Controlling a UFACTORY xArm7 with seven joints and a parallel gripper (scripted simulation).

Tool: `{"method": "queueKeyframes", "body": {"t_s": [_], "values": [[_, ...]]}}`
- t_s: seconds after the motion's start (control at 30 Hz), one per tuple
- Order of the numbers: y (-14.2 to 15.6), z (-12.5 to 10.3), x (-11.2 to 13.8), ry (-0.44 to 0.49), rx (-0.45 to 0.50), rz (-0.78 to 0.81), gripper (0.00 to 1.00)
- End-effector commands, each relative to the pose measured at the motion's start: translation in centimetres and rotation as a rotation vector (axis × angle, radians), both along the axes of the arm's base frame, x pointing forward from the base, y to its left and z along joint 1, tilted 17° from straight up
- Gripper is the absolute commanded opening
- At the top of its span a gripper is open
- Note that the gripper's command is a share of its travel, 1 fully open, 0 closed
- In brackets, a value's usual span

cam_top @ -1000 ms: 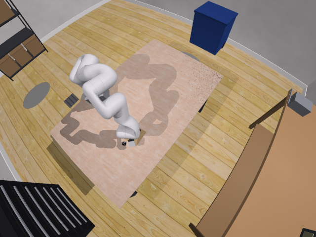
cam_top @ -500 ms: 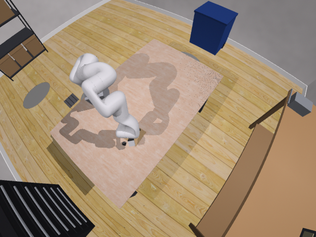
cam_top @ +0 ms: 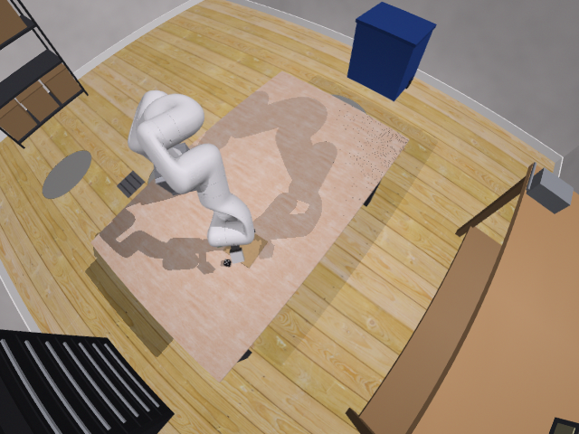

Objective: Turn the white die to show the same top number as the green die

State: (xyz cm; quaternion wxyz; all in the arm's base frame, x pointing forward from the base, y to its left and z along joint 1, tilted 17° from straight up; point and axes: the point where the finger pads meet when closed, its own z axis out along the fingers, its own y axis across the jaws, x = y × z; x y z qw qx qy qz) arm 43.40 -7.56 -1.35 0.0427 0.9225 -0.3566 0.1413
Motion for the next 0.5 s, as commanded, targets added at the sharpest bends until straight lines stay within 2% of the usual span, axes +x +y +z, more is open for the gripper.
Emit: {"method": "queueKeyframes", "body": {"t_s": [0.0,0.33,0.4,0.47], "values": [[0.26,1.63,-0.28,0.014,-0.018,-0.006,0.21],[0.27,1.53,-0.23,0.024,-0.028,0.038,0.21],[0.29,1.23,-0.02,0.054,-0.061,0.178,0.21],[0.29,1.18,0.02,0.06,-0.067,0.206,0.21]]}}
